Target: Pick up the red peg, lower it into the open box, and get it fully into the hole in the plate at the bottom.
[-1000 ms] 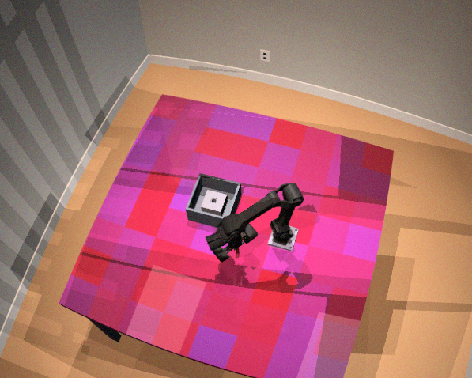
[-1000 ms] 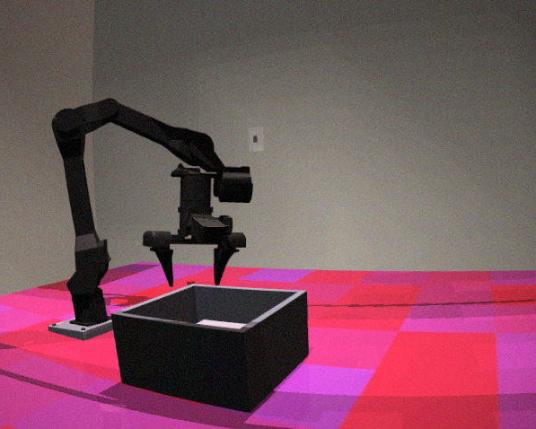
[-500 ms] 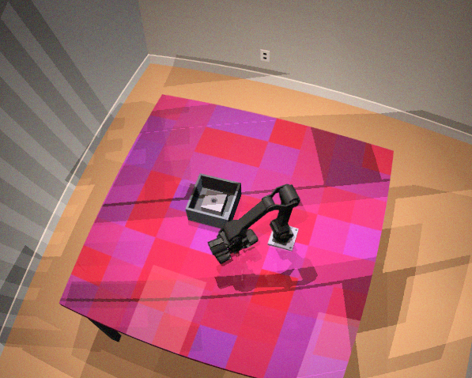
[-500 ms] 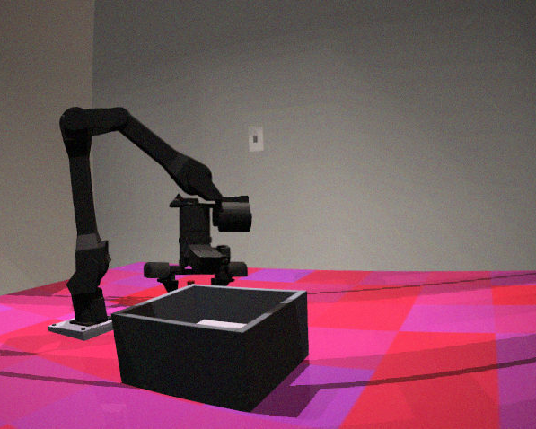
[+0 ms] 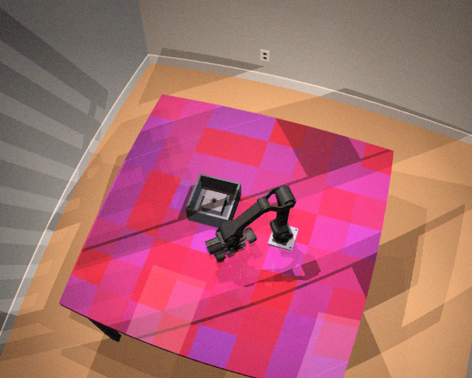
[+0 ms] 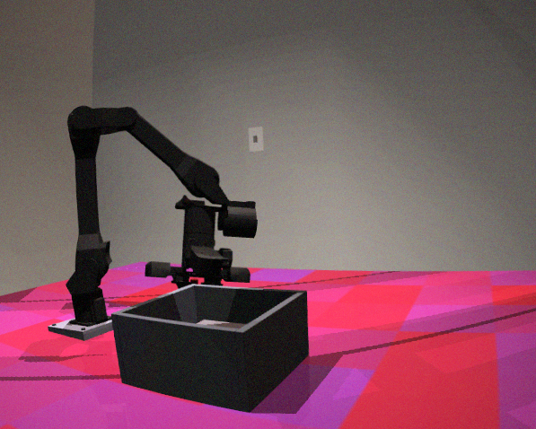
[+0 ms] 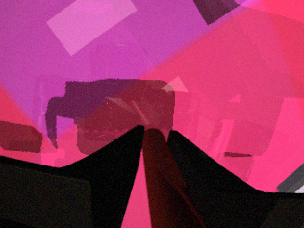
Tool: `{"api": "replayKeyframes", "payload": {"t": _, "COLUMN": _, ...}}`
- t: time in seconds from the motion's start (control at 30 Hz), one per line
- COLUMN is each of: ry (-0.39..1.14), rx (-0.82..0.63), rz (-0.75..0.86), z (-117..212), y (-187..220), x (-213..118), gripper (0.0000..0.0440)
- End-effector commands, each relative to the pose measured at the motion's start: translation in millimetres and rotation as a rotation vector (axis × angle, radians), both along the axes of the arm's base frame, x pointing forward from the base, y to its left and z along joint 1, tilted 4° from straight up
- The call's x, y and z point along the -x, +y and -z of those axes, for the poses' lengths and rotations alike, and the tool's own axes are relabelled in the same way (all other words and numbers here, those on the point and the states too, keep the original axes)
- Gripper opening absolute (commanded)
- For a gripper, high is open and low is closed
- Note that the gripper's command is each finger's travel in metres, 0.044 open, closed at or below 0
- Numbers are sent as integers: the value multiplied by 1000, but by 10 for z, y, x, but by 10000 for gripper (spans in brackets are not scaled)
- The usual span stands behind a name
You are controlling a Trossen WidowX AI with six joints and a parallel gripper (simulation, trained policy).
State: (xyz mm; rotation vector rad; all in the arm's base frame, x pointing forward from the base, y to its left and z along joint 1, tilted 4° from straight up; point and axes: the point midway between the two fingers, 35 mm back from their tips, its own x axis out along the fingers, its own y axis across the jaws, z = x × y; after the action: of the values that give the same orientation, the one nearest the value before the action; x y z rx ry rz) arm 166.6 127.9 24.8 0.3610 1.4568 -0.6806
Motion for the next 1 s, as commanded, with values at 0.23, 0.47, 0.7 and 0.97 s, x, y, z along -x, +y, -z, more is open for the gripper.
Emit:
{"api": "replayKeyframes", "payload": {"t": 0.23, "ry": -107, "rx": 23, "rz": 10, "z": -533, "y": -78, "x": -268, "gripper": 0}}
{"api": "replayKeyframes", "payload": {"t": 0.47, "ry": -184, "rx": 36, "rz": 77, "z": -866, "y": -203, "x": -466, "gripper": 1}}
{"api": "replayKeyframes", "payload": {"t": 0.7, "ry": -250, "rx": 55, "rz": 168, "z": -1025, "y": -415, "x": -703, "gripper": 0}}
{"api": "replayKeyframes", "payload": {"t": 0.97, "ry": -299, "rx": 78, "rz": 256, "z": -1115, "y": -712, "x": -971, "gripper": 0}}
